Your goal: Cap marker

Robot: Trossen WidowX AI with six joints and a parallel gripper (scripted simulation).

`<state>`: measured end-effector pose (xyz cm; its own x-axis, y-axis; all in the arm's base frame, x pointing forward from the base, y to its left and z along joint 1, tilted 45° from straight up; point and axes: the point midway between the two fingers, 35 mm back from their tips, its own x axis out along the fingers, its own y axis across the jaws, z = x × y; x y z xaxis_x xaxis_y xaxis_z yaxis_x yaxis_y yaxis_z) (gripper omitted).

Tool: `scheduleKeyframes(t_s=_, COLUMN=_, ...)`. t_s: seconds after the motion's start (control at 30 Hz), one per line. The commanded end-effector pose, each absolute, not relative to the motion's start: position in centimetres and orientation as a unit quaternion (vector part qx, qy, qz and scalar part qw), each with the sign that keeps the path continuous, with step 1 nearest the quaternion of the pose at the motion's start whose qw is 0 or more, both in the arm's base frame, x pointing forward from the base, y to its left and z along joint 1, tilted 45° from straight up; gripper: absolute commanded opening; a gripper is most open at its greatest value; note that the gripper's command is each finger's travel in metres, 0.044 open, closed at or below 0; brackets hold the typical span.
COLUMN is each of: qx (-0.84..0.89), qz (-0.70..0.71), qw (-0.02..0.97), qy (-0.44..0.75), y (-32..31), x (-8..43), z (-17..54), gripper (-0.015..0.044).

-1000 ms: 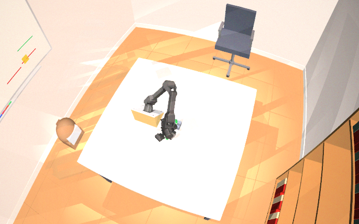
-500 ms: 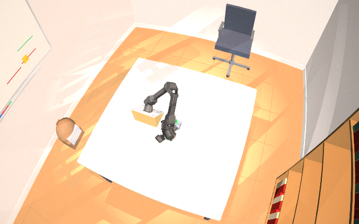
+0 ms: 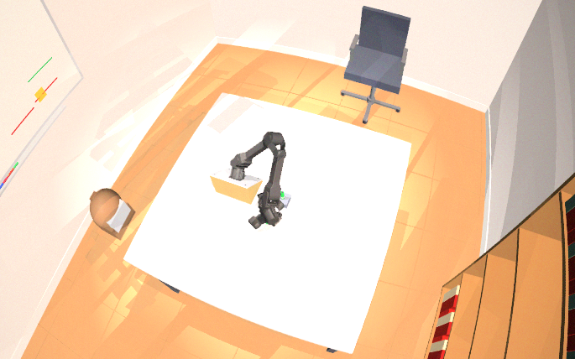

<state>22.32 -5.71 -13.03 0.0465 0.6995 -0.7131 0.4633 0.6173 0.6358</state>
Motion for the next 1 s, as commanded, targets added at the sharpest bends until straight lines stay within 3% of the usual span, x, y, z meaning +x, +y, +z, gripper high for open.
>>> scheduleKeyframes(t_s=0.0, qx=0.429, qz=0.100, qw=0.584, qy=0.683, y=-5.7, x=22.3, z=-13.0, gripper=0.0047)
scheduleKeyframes(t_s=0.07, qx=0.428, qz=0.100, qw=0.584, qy=0.683, y=-6.0, x=22.3, z=-12.8, gripper=0.0000)
scheduleKeyframes(t_s=0.97, qx=0.428, qz=0.098, qw=0.584, qy=0.683, y=-9.7, x=22.8, z=-6.9, gripper=0.0000)
